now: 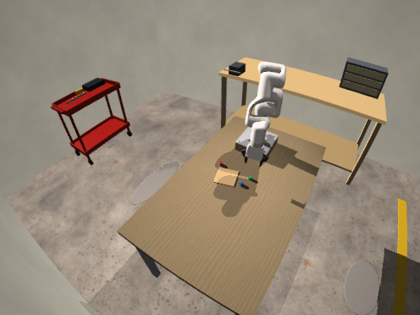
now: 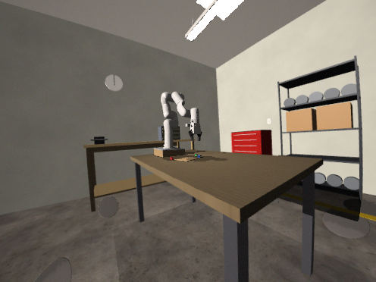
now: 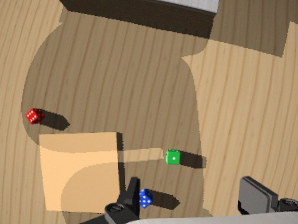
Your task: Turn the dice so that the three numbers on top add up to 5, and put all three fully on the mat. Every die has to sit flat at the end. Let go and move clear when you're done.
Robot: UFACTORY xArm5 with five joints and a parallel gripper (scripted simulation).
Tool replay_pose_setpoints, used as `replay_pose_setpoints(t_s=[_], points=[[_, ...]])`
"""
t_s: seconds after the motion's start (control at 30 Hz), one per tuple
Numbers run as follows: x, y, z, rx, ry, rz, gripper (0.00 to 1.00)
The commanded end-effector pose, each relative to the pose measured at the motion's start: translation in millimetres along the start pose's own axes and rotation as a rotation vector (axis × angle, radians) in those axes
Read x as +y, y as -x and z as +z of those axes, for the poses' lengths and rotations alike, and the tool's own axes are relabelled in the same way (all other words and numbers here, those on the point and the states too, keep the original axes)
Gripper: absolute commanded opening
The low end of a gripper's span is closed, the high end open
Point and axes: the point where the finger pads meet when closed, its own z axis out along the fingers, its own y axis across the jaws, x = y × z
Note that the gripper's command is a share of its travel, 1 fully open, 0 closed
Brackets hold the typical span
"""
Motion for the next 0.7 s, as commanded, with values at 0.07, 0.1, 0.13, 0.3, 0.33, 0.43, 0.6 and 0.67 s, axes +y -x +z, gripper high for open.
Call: replay_pose_setpoints(t_s=[0.07, 0.1, 0.13, 0.3, 0.33, 0.43, 0.6, 0.67], points=[[-2.6, -0.1, -1.2, -0.009, 0.001, 0.026, 1.00], [-2.6, -0.1, -1.2, -0.009, 0.001, 0.026, 1.00], [-2.6, -0.1, -1.2, -0.009, 0.001, 0.026, 1.00], [-2.6, -0.1, -1.2, -0.009, 0.001, 0.026, 1.00], [-2.6, -0.1, -1.2, -0.009, 0.001, 0.027, 1.00], [-2.6, -0.1, -1.0, -0.009, 0.001, 0.035, 1.00], [-2.6, 0.1, 1.6, -0.009, 0.001, 0.112, 1.00], [-2.5, 0.4, 4.2, -0.009, 0.001, 0.190, 1.00]])
